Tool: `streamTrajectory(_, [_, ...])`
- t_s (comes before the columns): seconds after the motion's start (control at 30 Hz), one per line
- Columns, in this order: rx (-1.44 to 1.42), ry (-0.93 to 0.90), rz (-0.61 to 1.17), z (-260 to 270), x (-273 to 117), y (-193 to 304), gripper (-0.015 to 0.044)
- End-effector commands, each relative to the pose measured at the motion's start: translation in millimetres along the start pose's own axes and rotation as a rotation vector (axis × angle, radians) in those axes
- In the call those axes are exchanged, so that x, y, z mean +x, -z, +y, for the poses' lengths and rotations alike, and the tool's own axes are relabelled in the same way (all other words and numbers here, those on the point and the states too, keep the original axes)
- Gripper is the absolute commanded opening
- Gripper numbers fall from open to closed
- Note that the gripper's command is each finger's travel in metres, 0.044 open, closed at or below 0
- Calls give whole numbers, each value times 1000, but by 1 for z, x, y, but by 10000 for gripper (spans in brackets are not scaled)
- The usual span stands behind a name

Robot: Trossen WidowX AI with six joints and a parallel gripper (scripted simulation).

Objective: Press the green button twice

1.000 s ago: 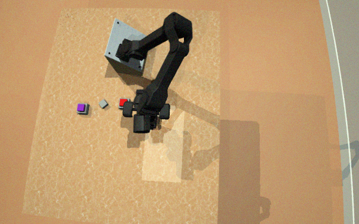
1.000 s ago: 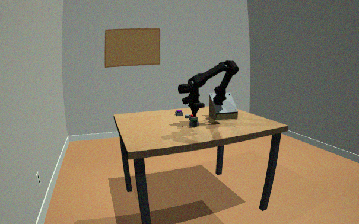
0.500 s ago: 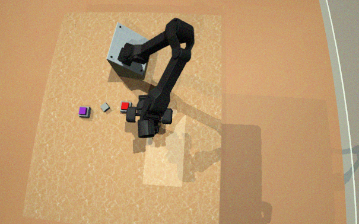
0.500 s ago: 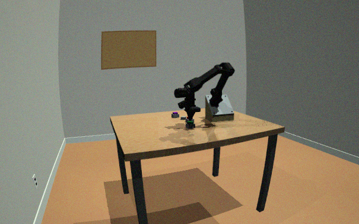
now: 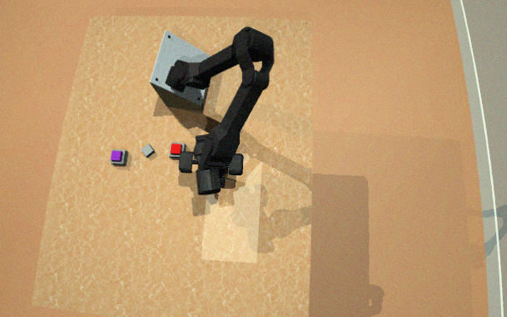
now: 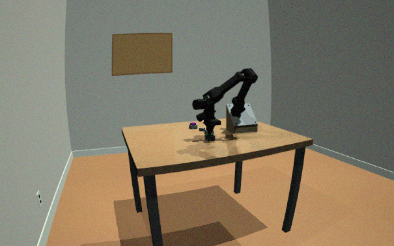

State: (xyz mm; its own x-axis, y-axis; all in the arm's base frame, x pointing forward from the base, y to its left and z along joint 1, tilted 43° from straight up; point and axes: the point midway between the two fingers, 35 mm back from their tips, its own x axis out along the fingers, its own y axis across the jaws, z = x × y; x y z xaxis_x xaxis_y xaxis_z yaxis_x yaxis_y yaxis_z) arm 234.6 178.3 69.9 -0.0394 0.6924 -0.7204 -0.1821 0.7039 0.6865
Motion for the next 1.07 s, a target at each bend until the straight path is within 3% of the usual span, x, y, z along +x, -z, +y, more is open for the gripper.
streamTrajectory(0.0, [8,6,8,-2,2,3,20])
streamTrajectory(0.33, [8,6,8,-2,2,3,20])
streamTrajectory(0.47, [7,7,7,-2,-29,2,20])
streamTrajectory(0.6, [8,7,8,-2,-32,2,20])
streamTrajectory(0.83, [8,7,8,65,-91,19,204])
streamTrajectory(1.0, [8,7,8,68,-93,21,335])
streamTrajectory(1.03, [8,7,8,68,-93,21,335])
